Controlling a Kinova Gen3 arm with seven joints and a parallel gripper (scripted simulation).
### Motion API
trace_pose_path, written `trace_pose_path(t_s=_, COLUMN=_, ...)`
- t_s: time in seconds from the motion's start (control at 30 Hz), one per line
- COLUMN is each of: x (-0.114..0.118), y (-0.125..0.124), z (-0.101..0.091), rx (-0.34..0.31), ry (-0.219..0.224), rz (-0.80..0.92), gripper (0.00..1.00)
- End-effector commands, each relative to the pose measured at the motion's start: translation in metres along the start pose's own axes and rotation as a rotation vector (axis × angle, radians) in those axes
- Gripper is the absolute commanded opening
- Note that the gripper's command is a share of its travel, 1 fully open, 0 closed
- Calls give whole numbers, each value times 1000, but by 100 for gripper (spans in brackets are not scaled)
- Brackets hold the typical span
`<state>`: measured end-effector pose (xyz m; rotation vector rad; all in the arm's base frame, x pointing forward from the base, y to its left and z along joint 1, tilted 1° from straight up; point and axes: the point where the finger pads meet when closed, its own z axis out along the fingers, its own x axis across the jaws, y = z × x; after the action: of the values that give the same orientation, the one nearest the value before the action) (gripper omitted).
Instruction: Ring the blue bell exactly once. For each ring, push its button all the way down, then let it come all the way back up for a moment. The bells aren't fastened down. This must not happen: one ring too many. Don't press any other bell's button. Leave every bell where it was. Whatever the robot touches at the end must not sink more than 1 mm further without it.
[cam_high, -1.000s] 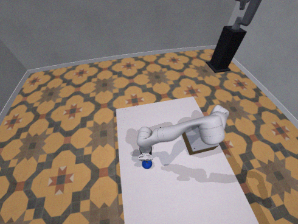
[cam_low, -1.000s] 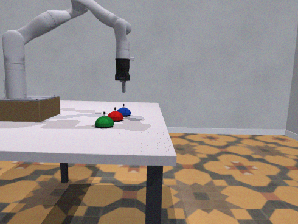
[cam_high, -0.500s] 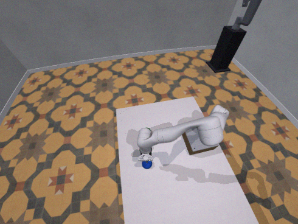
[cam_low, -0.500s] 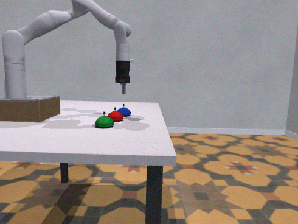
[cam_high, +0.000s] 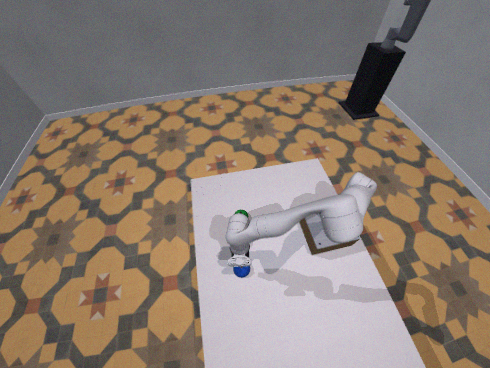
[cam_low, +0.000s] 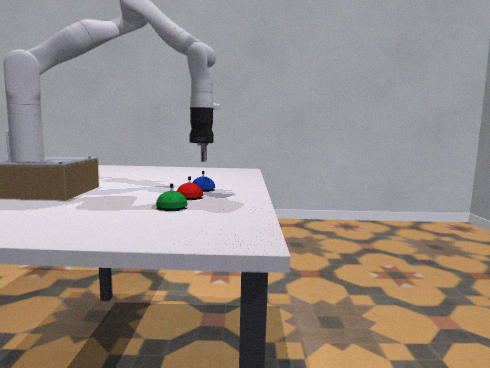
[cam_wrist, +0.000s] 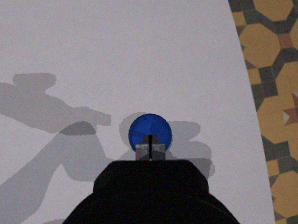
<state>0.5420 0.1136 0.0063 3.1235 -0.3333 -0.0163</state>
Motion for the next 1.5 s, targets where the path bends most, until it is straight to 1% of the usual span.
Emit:
trace_pose_path(t_s=0.0, x=0, y=1, z=6, rx=-3, ry=-3, rz=2, gripper=17)
trace_pose_path(t_s=0.3, x=0, y=1, z=18, rx=-3, ry=-3, rz=1, gripper=17)
trace_pose_path(t_s=0.57, x=0, y=1, z=23, rx=-3, ry=-3, rz=1, gripper=17)
trace_pose_path(t_s=1.47, x=0, y=1, z=24, rx=-3, ry=-3, rz=2, gripper=17)
